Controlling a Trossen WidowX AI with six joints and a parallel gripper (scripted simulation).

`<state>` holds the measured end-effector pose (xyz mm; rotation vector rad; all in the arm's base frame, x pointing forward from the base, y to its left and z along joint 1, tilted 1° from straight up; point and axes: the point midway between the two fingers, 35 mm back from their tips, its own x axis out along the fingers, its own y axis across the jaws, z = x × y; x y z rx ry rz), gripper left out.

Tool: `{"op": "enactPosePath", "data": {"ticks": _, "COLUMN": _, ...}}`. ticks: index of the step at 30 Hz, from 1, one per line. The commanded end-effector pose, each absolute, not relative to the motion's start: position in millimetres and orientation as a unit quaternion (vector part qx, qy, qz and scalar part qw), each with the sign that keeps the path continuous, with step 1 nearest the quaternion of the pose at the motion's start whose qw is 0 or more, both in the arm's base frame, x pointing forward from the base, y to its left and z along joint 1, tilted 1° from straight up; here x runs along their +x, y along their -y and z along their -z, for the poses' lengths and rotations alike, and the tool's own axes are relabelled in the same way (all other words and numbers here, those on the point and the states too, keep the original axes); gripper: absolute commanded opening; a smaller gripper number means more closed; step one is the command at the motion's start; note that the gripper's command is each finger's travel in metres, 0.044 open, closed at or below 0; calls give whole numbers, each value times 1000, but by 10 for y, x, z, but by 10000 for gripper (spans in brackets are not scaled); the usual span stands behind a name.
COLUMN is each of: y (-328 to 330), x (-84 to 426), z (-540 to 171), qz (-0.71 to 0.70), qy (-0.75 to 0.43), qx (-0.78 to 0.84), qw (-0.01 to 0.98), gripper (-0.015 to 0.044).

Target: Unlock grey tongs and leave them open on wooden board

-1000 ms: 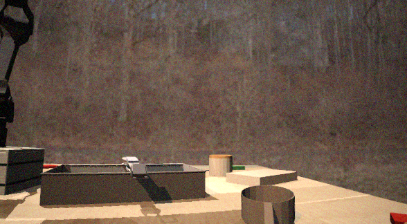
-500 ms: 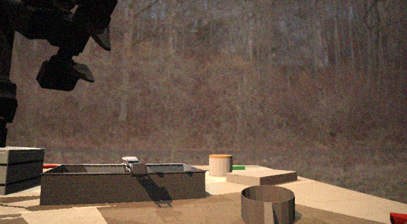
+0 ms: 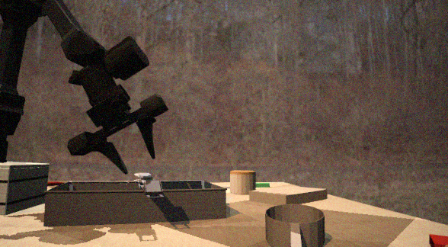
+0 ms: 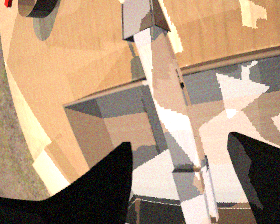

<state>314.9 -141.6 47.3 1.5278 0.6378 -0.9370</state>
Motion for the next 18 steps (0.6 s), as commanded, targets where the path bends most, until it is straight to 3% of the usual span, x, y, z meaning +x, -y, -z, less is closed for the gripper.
{"op": "enactPosePath", "data": {"ticks": 1, "y": 1360, "x": 3111, "z": -478, "qz": 397, "qy": -277, "qx": 650, "qw": 586, "gripper": 260}}
{"op": "enactPosePath", "data": {"ticks": 18, "y": 1387, "x": 3212, "z": -353, "qz": 397, "qy": -277, "qx": 650, "qw": 586, "gripper": 260}}
